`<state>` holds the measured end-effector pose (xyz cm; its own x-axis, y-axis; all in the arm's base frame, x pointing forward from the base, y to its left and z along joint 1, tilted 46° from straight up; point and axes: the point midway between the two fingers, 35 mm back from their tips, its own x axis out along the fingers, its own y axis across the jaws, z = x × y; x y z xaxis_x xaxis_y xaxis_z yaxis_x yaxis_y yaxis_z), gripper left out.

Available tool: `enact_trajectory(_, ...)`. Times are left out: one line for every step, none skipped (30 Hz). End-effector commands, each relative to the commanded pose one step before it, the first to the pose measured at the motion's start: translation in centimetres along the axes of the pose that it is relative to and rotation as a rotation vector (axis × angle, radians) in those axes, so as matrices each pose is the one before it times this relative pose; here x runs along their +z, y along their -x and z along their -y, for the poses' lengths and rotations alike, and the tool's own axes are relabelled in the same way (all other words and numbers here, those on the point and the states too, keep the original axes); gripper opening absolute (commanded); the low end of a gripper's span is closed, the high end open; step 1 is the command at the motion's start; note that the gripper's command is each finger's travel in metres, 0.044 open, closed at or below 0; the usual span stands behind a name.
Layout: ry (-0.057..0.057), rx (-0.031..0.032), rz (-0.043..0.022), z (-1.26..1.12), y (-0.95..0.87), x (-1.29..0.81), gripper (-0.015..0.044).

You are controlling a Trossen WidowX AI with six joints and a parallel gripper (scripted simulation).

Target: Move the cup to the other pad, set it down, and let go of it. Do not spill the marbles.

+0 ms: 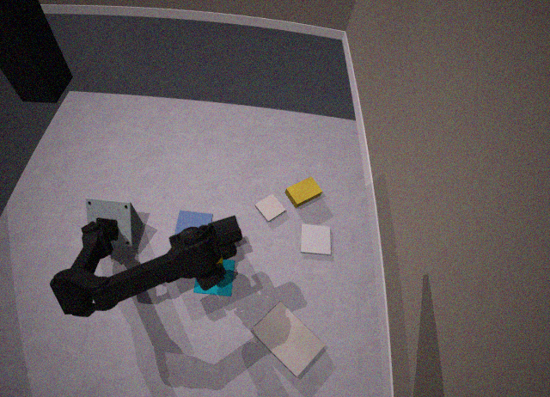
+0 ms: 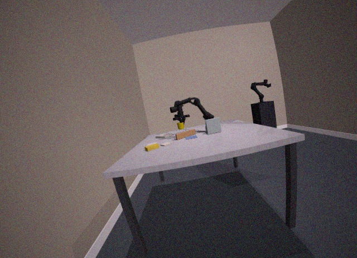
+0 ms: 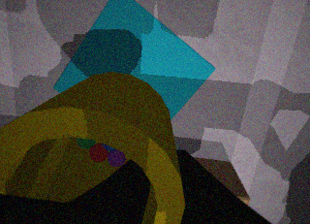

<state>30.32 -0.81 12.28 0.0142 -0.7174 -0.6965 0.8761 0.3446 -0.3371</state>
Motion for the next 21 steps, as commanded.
enact_trajectory(-0.0018,0.00832,0.00504,0.023,0.392,0.93,0.0)
enact_trajectory(0.0,0.00001,0.0,-0.002,-0.034,-0.004,0.0)
enact_trajectory(0.0,0.00002,-0.00001,-0.003,-0.052,-0.005,0.0)
enact_trajectory(0.0,0.00003,-0.00001,-0.004,-0.07,-0.005,0.0)
enact_trajectory(0.0,0.00003,-0.00001,-0.004,-0.087,-0.005,0.0)
enact_trajectory(0.0,0.00004,-0.00001,-0.004,-0.103,-0.005,0.0)
enact_trajectory(0.0,0.00004,-0.00001,-0.004,-0.112,-0.004,0.0)
enact_trajectory(0.0,0.00004,0.0,-0.003,-0.114,-0.003,0.0)
enact_trajectory(0.0,0.00004,0.0,-0.003,-0.116,-0.002,0.0)
enact_trajectory(0.0,0.00004,0.0,-0.004,-0.117,-0.001,0.0)
enact_trajectory(0.0,0.00003,0.00001,-0.005,-0.12,0.0,0.0)
enact_trajectory(0.0,0.00003,0.00001,-0.005,-0.119,0.001,0.0)
enact_trajectory(0.0,0.00003,0.00001,-0.005,-0.123,0.002,0.0)
enact_trajectory(0.0,0.00003,0.00001,-0.005,-0.122,0.002,0.0)
enact_trajectory(0.0,0.00003,0.00002,-0.005,-0.122,0.002,0.0)
enact_trajectory(0.0,0.00003,0.00002,-0.005,-0.122,0.002,0.0)
enact_trajectory(0.0,0.00002,0.00002,-0.005,-0.121,0.002,0.0)
enact_trajectory(0.0,0.00002,0.00002,-0.005,-0.127,0.002,0.0)
enact_trajectory(0.0,0.00002,0.00002,-0.004,-0.127,0.002,0.0)
enact_trajectory(0.0,0.00002,0.00003,-0.004,-0.127,0.002,0.0)
enact_trajectory(0.0,0.00002,0.00003,-0.004,-0.127,0.002,0.0)
